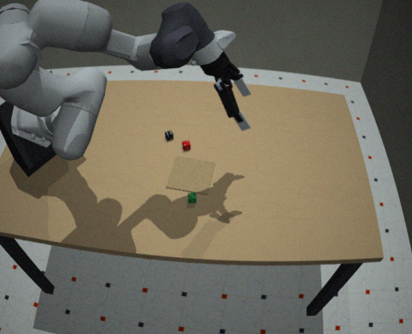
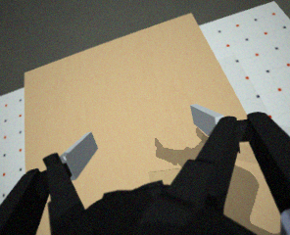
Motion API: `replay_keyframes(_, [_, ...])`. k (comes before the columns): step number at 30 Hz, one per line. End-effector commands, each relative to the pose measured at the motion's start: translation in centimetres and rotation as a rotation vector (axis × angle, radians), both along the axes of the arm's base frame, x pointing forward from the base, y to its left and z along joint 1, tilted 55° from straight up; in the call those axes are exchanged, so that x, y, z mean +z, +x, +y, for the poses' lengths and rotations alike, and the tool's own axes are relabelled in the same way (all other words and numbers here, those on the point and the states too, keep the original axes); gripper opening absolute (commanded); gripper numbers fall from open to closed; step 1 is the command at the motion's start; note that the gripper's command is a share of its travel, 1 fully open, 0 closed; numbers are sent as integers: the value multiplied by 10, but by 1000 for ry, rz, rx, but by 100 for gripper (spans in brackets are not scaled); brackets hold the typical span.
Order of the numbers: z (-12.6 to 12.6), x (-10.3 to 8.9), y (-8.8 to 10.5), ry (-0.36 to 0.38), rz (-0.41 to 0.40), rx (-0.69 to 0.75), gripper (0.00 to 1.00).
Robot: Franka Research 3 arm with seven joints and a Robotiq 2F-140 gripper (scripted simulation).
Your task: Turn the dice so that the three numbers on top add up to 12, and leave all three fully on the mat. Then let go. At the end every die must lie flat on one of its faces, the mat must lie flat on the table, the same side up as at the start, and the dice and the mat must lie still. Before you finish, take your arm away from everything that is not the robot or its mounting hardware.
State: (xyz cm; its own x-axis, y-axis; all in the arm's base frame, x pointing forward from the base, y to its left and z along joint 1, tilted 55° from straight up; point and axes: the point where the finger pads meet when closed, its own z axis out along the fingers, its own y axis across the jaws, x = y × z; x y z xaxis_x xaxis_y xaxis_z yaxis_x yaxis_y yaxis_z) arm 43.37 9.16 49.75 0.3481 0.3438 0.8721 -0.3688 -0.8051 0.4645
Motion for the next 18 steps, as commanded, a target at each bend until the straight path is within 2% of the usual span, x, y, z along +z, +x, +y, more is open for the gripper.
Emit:
replay_keyframes(1, [-4,-1,-1,24,-9,-13,100])
replay_keyframes(5, [-4,-1,-1,24,-9,-13,100])
replay_keyframes(6, [-42,-12,-6,139,-15,-93,100])
replay_keyframes(18, [-42,-12,-6,139,-15,-93,100])
